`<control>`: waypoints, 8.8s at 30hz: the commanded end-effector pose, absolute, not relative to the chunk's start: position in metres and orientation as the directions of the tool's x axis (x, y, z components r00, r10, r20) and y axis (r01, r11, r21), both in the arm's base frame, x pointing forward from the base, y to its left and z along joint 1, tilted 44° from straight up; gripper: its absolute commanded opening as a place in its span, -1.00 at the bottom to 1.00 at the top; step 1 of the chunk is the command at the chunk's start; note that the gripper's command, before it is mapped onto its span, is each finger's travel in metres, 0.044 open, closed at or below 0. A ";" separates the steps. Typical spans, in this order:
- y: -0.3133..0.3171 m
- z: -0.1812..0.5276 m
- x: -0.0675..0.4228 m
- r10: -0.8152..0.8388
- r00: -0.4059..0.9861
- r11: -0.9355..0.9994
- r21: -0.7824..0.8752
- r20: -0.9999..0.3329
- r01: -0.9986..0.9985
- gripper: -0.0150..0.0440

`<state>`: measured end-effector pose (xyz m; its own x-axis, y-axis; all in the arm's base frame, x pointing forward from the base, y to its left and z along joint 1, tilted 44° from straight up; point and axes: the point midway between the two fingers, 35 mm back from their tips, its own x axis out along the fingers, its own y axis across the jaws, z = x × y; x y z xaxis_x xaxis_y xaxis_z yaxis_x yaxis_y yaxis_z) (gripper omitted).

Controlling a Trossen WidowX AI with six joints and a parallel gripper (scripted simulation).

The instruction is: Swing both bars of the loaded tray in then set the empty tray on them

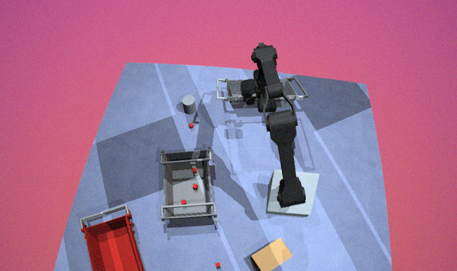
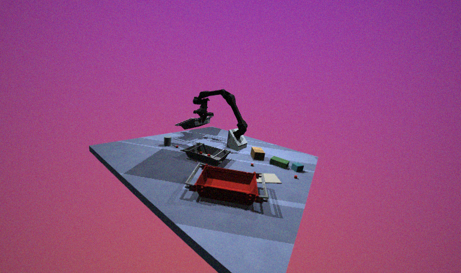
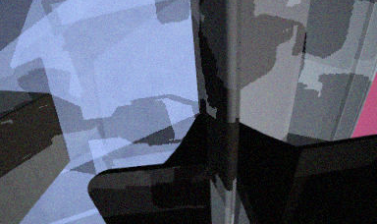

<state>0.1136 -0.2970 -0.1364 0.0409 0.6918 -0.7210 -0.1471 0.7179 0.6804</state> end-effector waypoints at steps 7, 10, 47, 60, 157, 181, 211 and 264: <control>-0.305 -0.130 0.114 0.674 0.043 0.734 0.661 -0.738 -0.156 -0.49; -0.305 -0.130 0.114 0.674 0.043 0.734 0.661 -0.738 -0.156 -0.49; -0.305 -0.130 0.114 0.674 0.043 0.734 0.661 -0.738 -0.156 -0.49; -0.305 -0.130 0.114 0.674 0.043 0.734 0.661 -0.738 -0.156 -0.49; -0.247 -0.037 0.239 0.642 0.048 0.527 0.394 -0.765 -0.753 -0.49; -0.187 0.015 0.290 0.650 0.055 0.265 0.159 -0.758 -0.951 -0.49; -0.094 0.078 0.325 0.688 0.049 -0.114 -0.175 -0.724 -0.978 -0.49; -0.089 0.074 0.325 0.688 0.049 -0.122 -0.182 -0.724 -0.976 -0.49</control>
